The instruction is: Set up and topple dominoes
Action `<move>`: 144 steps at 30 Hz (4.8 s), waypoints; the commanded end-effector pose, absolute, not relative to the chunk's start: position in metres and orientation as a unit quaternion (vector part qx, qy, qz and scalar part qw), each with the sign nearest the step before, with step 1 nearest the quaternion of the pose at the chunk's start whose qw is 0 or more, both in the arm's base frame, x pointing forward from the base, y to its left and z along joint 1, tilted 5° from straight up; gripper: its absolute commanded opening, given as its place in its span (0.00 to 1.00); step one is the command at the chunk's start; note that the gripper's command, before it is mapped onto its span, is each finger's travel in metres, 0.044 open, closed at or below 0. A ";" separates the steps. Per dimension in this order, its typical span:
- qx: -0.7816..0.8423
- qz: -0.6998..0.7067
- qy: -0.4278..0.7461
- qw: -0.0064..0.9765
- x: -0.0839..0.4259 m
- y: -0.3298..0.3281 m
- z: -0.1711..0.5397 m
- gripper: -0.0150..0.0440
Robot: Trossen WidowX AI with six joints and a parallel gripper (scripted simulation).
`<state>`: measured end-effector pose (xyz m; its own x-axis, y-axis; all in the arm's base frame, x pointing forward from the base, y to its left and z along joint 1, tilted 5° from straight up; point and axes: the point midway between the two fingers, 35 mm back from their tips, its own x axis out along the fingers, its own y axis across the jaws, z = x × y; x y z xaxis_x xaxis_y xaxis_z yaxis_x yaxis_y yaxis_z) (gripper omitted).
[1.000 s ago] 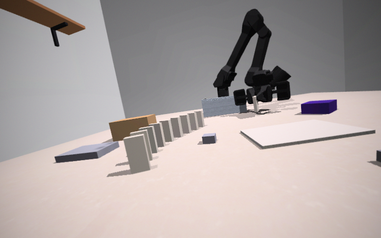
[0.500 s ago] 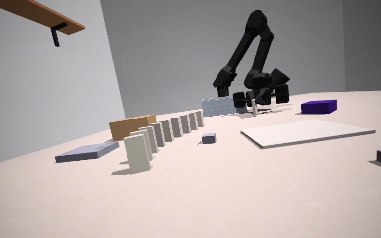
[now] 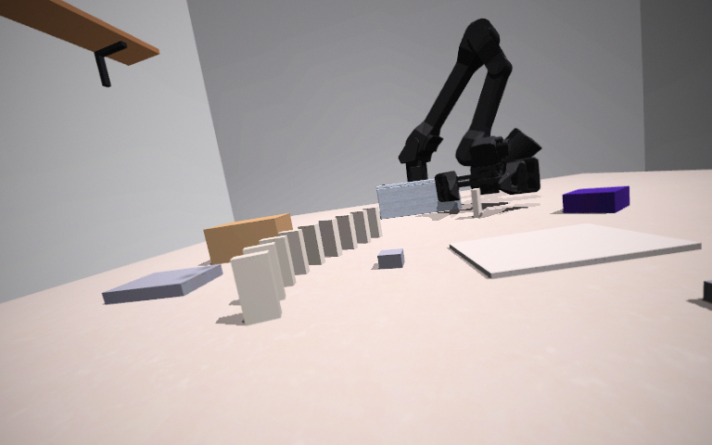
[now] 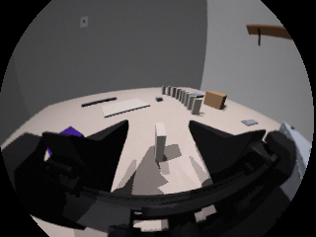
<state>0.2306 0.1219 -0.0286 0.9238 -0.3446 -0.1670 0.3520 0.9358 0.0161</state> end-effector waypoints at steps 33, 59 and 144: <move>-0.409 0.295 0.576 0.644 0.283 0.128 0.020 1.00; -0.382 0.423 0.590 0.571 0.259 0.113 -0.007 1.00; 0.130 -0.124 0.714 0.677 0.325 -0.054 0.046 0.44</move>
<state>0.3285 -0.0538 0.0621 -0.0345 0.0181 -0.9992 0.3468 0.9379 0.0050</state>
